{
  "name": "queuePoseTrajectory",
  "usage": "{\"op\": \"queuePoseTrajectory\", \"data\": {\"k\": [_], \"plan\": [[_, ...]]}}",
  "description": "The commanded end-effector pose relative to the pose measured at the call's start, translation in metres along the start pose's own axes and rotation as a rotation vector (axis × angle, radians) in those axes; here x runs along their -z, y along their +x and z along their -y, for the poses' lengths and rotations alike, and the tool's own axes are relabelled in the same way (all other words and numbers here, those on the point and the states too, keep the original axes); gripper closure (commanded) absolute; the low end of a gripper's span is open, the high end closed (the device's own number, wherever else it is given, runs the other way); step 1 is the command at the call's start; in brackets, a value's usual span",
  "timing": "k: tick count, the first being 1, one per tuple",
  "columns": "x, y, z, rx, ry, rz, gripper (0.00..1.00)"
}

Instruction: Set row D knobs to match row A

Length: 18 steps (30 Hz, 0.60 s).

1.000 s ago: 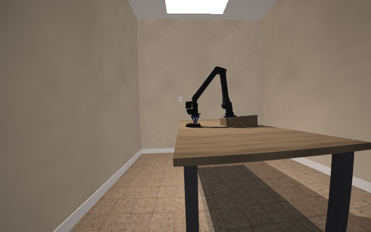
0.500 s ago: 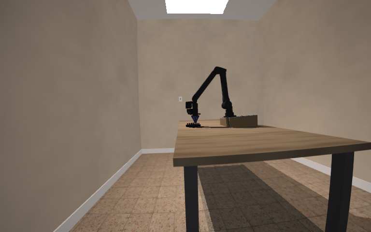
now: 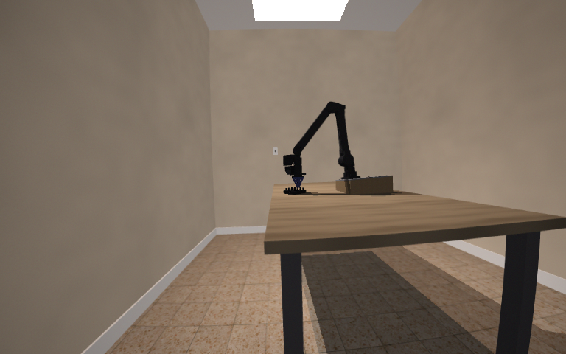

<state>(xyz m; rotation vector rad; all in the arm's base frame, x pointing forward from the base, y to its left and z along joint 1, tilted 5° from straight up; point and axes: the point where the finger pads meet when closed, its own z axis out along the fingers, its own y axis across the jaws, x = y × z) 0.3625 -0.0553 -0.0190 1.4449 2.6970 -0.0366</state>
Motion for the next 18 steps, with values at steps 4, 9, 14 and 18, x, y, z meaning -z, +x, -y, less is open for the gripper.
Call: {"op": "queuePoseTrajectory", "data": {"k": [4,9,14,18], "plan": [[-0.0062,0.0001,0.0027,-0.007,0.005,-0.002,0.91],[-0.0062,0.0001,0.0027,0.010,0.005,-0.002,0.91],[-0.0062,0.0001,0.0027,0.021,0.005,-0.002,0.91],[-0.0062,0.0001,0.0027,0.036,0.005,-0.002,0.91]]}}
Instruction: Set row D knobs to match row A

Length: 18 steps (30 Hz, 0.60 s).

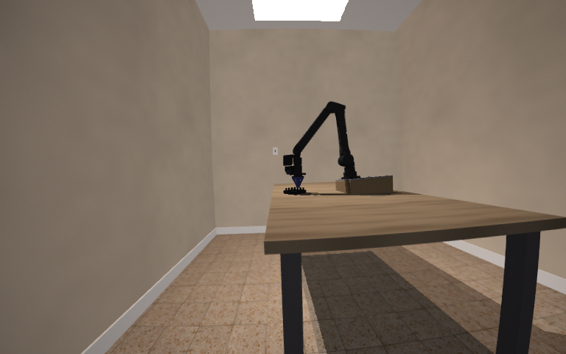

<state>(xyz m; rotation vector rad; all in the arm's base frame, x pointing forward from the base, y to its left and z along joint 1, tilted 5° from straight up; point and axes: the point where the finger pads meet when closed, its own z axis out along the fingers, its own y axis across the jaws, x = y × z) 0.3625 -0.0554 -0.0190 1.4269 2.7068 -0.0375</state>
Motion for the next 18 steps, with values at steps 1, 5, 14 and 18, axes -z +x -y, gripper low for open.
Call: {"op": "queuePoseTrajectory", "data": {"k": [1,5,14,18], "plan": [[-0.0062,0.0001,0.0026,0.029,0.005,-0.002,0.91],[-0.0062,0.0001,0.0026,0.062,0.004,-0.002,0.91],[-0.0061,0.0003,0.0023,0.151,0.004,-0.002,0.91],[-0.0061,0.0006,0.0020,0.219,0.003,-0.002,0.91]]}}
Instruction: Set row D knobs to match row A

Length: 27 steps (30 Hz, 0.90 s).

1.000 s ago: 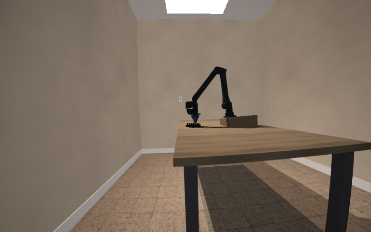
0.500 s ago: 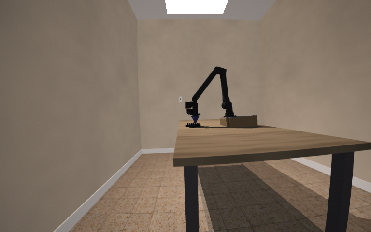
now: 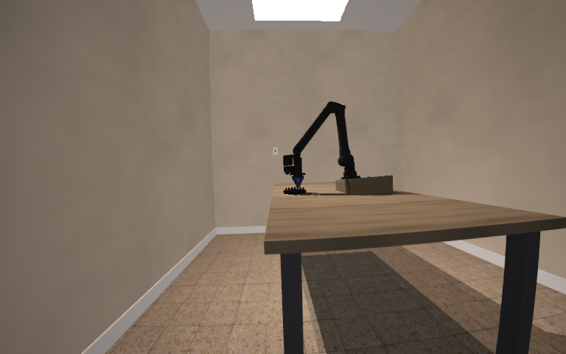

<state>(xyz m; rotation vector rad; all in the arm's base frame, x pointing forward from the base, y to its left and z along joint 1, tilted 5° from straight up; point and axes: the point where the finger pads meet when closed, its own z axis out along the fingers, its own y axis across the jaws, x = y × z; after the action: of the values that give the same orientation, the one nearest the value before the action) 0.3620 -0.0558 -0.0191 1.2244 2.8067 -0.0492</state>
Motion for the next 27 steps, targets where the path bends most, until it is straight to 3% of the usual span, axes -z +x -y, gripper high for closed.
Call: {"op": "queuePoseTrajectory", "data": {"k": [1,27], "plan": [[-0.0060,0.0008,0.0012,0.090,0.001,-0.003,0.91],[-0.0058,0.0021,-0.0007,0.673,-0.003,-0.003,0.91]]}}
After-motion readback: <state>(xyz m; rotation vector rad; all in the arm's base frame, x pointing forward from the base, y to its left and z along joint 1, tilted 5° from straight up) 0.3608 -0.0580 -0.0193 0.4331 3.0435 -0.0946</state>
